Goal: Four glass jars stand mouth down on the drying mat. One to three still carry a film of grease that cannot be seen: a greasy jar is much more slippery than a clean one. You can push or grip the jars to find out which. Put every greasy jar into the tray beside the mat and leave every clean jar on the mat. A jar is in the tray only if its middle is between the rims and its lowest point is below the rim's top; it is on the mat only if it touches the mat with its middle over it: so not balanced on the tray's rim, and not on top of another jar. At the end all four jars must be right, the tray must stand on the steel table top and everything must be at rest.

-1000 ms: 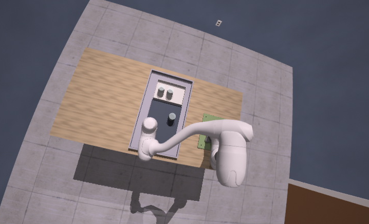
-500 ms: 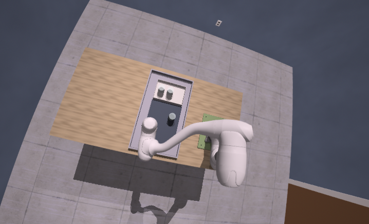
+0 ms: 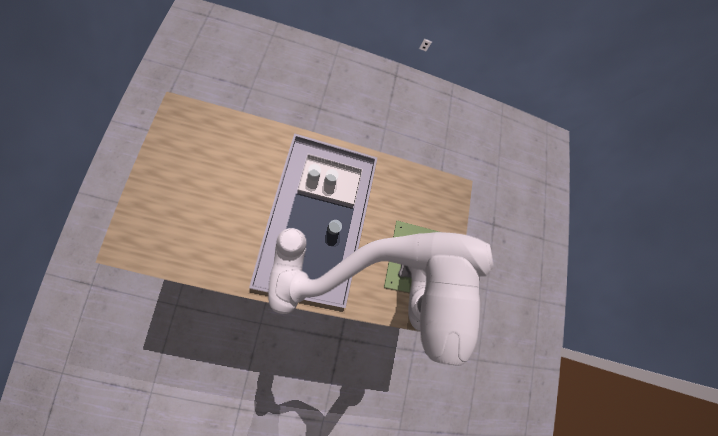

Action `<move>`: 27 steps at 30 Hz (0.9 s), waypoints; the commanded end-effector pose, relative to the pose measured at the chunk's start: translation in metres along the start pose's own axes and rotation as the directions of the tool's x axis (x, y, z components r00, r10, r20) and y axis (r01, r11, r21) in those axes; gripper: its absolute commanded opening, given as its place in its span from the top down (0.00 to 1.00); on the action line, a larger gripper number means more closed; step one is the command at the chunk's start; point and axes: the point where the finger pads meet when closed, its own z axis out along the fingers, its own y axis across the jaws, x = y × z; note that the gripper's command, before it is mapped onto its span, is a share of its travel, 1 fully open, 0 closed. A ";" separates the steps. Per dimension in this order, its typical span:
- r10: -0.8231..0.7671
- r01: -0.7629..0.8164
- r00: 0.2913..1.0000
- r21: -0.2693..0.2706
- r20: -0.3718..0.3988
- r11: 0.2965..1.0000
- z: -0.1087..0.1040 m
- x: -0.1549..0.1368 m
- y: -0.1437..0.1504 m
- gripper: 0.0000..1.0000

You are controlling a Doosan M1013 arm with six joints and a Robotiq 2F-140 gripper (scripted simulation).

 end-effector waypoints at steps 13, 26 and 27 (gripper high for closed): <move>0.007 -0.007 1.000 0.001 -0.006 1.000 0.005 0.004 0.001 0.51; 0.007 -0.007 1.000 0.001 -0.006 1.000 0.005 0.004 0.001 0.54; 0.007 -0.007 1.000 0.001 -0.006 1.000 0.005 0.004 0.001 0.54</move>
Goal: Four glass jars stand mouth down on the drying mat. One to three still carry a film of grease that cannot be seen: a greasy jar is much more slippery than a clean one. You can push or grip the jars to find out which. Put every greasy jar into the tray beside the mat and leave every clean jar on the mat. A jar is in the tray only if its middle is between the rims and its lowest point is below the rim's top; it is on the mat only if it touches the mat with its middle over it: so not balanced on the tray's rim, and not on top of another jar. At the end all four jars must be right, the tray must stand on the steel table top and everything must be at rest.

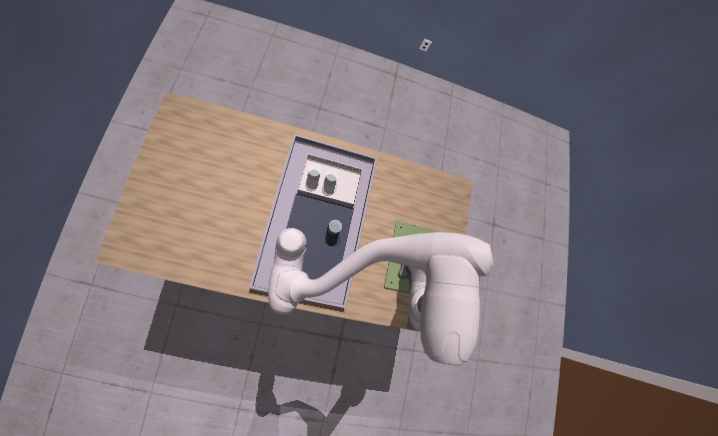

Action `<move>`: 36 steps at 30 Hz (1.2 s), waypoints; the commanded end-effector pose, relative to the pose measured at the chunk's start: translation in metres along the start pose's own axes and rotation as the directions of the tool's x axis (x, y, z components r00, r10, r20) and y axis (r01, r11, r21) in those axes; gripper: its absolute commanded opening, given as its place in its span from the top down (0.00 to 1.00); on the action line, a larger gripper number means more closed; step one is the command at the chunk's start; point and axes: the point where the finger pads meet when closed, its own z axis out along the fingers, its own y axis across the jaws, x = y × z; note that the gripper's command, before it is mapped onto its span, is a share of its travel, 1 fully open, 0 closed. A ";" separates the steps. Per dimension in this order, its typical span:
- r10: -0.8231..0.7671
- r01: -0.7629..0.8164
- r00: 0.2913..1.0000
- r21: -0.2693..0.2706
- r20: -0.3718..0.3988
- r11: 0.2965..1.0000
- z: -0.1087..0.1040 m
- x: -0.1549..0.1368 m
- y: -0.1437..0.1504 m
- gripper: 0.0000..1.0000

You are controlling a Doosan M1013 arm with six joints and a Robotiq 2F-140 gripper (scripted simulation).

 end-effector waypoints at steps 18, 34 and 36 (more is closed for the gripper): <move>0.007 -0.007 1.000 0.001 -0.006 1.000 0.005 0.004 0.001 0.57; 0.007 -0.007 1.000 0.001 -0.006 1.000 0.005 0.004 0.001 0.60; 0.007 -0.007 1.000 0.001 -0.006 1.000 0.005 0.004 0.001 0.60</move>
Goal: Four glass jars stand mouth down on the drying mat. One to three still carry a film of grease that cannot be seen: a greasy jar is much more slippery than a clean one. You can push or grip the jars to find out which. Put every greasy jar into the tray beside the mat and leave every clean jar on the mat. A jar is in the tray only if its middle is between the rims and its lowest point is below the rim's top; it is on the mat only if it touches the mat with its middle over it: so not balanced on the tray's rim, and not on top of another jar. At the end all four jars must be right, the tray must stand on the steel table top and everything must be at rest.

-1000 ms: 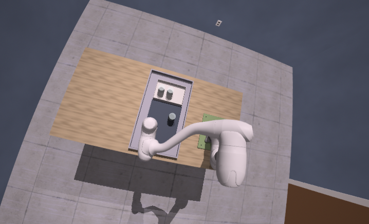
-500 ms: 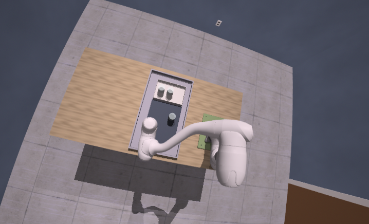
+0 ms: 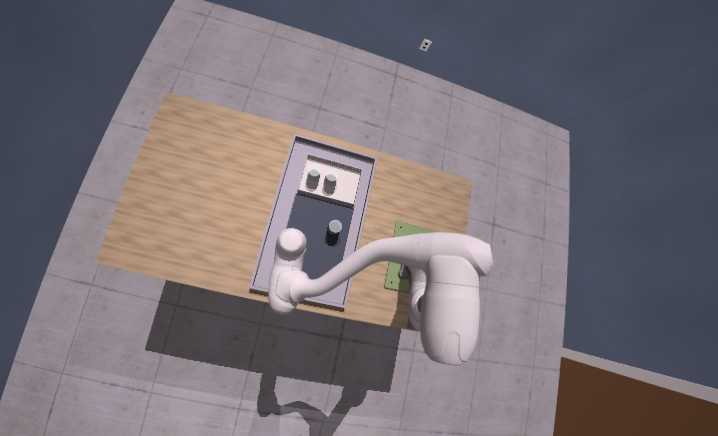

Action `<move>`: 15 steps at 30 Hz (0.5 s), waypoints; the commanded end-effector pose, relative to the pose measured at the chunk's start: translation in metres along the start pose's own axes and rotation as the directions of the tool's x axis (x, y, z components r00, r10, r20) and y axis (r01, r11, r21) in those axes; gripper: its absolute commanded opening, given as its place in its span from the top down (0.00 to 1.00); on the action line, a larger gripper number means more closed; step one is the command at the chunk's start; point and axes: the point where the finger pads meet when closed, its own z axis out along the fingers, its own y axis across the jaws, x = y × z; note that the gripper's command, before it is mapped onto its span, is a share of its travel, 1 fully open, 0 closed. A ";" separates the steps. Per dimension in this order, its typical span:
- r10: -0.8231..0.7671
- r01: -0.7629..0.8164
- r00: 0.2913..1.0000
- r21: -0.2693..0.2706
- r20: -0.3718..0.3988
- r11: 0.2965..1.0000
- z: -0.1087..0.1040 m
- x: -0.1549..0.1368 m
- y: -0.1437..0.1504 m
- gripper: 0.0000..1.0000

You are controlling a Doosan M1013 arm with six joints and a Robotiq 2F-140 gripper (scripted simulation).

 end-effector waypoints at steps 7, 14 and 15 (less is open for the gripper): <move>0.007 -0.007 1.000 0.001 -0.006 1.000 0.005 0.004 0.001 0.63; 0.007 -0.007 1.000 0.001 -0.006 1.000 0.005 0.004 0.001 0.63; 0.007 -0.007 1.000 0.001 -0.006 1.000 0.005 0.004 0.001 0.63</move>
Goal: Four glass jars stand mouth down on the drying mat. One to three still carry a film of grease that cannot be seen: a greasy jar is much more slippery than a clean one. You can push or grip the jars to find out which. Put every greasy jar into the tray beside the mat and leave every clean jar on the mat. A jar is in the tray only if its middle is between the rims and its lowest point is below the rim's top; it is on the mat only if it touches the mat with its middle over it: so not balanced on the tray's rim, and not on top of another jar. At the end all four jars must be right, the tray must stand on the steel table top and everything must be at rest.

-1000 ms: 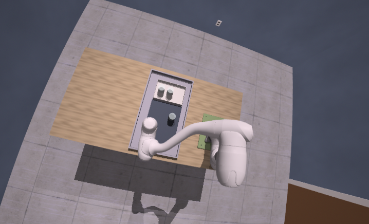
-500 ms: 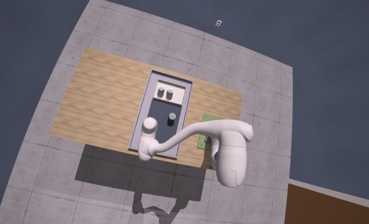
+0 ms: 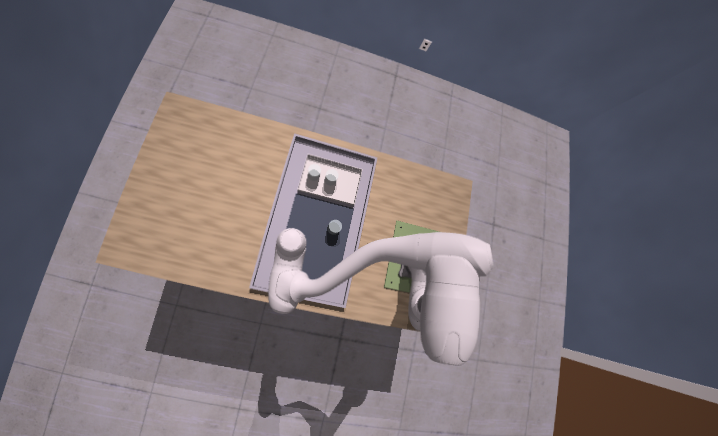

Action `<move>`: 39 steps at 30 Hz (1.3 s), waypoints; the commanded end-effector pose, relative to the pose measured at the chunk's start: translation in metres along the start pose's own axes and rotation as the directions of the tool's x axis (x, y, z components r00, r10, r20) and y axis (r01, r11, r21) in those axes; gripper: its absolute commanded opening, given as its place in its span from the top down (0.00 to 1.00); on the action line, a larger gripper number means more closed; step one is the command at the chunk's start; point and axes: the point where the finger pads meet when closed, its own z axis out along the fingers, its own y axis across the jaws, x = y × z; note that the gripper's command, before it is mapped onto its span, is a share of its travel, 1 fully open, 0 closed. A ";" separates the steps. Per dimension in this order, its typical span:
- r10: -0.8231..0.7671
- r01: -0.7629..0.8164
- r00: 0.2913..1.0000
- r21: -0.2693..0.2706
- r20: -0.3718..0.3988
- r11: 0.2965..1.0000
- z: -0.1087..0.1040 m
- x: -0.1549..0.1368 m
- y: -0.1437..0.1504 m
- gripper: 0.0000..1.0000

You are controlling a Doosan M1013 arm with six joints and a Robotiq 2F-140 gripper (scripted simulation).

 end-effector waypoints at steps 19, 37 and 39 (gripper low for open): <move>0.007 -0.007 1.000 0.001 -0.006 1.000 0.005 0.004 0.001 0.66; 0.007 -0.007 1.000 0.001 -0.006 1.000 0.000 0.004 0.001 1.00; 0.007 -0.007 1.000 0.001 -0.006 1.000 -0.006 0.004 0.001 1.00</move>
